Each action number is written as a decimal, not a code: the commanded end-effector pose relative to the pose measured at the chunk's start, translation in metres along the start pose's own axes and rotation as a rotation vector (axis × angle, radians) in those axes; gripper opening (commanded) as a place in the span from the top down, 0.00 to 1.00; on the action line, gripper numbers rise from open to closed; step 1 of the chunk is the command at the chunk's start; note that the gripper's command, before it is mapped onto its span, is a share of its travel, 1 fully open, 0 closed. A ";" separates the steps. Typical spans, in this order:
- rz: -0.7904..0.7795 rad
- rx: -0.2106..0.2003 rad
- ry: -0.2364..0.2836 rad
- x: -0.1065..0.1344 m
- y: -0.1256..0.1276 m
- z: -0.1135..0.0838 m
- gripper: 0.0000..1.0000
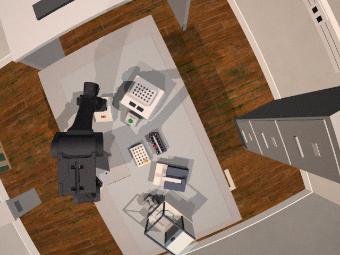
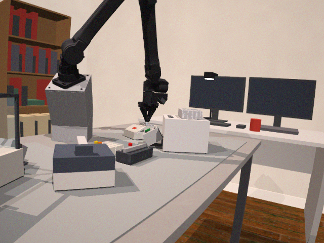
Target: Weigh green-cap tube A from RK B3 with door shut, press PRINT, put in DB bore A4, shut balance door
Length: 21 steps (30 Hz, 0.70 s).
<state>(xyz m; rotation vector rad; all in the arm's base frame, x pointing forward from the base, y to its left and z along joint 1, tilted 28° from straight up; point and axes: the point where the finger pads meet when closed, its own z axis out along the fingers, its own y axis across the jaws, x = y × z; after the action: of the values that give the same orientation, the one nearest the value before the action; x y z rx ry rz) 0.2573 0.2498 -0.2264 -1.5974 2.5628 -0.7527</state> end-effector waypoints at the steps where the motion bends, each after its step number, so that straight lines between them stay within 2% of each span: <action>1: 0.009 0.006 -0.002 -0.009 -0.007 0.009 0.91; 21: 0.005 0.005 0.007 -0.006 -0.006 0.012 0.91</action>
<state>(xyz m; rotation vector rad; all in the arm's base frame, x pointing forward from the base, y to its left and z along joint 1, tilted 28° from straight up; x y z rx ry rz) 0.2582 0.2484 -0.2298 -1.5988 2.5627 -0.7550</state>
